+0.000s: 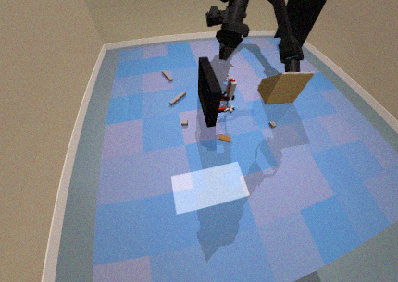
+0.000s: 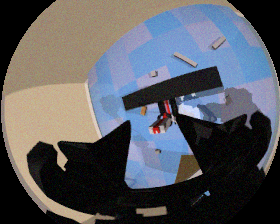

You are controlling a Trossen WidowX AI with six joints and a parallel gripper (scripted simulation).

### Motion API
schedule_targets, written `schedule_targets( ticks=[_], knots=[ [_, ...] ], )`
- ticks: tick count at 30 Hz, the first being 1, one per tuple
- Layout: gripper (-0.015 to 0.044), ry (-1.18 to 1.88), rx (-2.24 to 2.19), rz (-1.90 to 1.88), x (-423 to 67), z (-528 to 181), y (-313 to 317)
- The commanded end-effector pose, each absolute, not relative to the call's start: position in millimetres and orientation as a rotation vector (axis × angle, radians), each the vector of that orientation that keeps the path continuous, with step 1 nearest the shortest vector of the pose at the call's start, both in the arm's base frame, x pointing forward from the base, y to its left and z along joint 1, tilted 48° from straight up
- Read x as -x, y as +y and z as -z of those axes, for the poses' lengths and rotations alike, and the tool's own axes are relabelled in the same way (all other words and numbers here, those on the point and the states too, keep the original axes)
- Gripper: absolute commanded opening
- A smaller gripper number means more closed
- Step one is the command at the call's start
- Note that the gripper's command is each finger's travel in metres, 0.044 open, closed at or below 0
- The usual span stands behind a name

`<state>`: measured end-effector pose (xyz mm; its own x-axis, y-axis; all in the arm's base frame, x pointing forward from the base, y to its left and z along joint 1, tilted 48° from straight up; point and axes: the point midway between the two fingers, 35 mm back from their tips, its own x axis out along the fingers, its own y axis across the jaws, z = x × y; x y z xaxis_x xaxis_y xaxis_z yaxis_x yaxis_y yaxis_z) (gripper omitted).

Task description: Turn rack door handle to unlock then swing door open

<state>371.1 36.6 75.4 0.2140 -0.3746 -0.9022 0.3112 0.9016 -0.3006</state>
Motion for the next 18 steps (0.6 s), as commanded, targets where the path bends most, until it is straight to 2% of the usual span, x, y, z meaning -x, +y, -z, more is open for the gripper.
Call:
schedule_targets(
  ticks=[1, 18],
  knots=[
    [0.0299, 1.322, 0.109, 0.524, -368.0, -66.0, 39.8],
    [0.0299, 1.521, 0.381, 0.720, -348.8, -29.3, 45.0]
  ],
)
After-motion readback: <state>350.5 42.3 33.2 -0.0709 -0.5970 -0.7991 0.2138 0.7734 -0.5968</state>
